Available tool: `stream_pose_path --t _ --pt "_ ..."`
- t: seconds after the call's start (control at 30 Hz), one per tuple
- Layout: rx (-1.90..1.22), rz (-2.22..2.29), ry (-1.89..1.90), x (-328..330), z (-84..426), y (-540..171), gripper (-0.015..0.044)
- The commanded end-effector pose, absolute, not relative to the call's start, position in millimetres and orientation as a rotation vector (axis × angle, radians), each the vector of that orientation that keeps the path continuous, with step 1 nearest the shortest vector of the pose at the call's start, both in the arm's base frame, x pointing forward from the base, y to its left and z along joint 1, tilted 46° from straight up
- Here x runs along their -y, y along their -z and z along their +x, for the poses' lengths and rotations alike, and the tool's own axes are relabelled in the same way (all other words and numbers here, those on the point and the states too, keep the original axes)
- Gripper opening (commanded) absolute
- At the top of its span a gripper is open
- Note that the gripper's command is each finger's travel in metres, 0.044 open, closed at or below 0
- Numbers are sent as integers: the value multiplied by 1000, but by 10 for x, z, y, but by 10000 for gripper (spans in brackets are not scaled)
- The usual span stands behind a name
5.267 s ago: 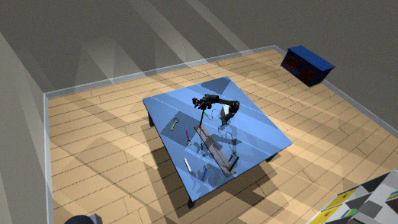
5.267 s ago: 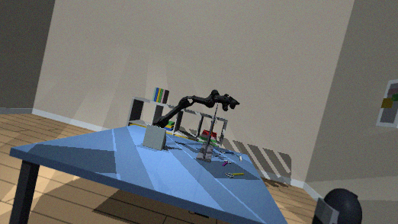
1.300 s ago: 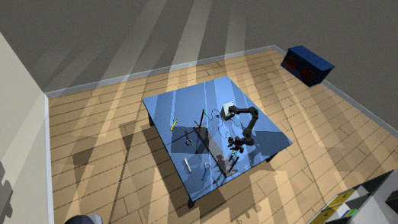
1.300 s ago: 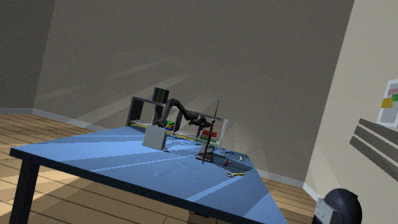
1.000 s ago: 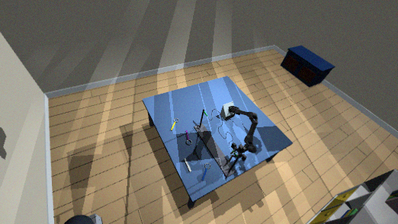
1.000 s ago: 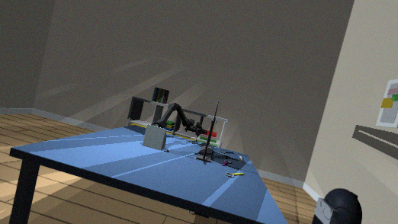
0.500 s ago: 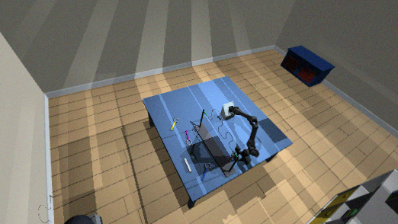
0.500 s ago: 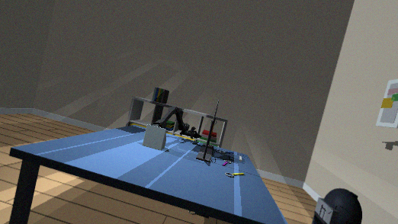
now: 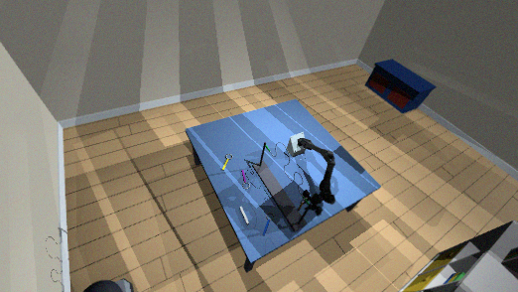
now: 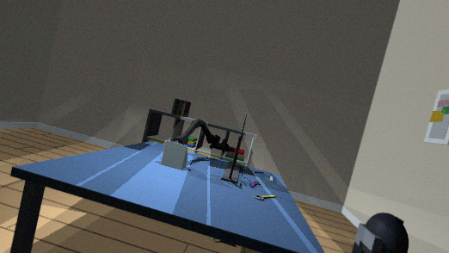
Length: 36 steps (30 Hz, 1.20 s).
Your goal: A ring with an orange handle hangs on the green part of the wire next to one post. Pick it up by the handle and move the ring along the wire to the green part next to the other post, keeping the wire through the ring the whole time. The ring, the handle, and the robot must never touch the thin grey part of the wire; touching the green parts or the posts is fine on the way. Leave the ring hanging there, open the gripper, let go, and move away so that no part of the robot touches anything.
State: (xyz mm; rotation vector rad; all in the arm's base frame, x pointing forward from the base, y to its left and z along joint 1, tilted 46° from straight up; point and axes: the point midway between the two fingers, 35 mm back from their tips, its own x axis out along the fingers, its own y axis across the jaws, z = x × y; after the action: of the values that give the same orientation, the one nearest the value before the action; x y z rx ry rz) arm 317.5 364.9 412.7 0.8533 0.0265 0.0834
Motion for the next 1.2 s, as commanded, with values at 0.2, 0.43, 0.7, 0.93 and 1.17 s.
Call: stream_pose_path --t 0.2,0.43,0.7,0.93,1.17 --pt "-30 846 -91 -3698 3297 -4132 160" --pt "-29 845 -92 -3715 3405 -4137 160" --pt "-28 845 -92 -3729 3529 -4141 160" --pt "-28 844 -92 -3738 3639 -4143 160" --pt "-27 844 -93 -3743 3750 -4142 160"
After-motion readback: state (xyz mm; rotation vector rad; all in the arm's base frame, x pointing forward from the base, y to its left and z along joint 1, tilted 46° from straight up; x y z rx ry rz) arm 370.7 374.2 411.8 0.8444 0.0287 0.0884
